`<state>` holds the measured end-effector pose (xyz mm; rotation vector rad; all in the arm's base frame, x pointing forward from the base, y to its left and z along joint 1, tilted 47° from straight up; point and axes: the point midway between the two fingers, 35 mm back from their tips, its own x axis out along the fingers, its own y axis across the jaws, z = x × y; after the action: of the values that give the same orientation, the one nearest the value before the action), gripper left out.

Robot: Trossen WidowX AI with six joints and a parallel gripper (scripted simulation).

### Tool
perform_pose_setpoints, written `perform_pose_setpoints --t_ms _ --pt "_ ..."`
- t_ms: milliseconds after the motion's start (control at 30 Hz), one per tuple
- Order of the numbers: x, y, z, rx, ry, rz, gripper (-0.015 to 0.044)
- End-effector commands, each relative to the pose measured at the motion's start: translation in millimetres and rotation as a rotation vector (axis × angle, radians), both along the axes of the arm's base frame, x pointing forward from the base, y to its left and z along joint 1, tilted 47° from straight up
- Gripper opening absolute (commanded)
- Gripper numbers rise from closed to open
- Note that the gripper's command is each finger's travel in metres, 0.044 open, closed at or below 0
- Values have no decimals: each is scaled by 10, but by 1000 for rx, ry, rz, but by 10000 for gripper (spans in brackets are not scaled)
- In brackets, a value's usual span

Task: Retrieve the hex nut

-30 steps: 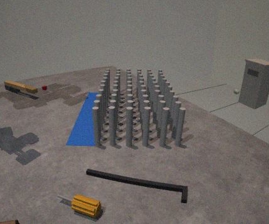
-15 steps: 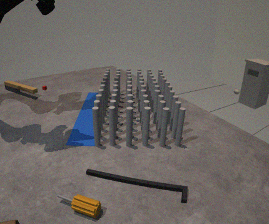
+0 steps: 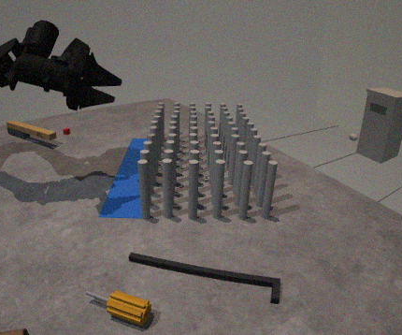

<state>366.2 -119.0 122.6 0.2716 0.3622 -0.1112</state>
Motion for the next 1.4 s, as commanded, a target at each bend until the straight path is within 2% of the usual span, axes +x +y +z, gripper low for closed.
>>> perform_pose_setpoints --t_ms 0,1167,1233,1367 --pt "-13 332 -185 144 57 64 440" --pt "-13 332 -185 144 57 64 440" --pt "-2 240 -260 196 88 22 440" --pt "-29 -286 -710 494 252 -249 440"
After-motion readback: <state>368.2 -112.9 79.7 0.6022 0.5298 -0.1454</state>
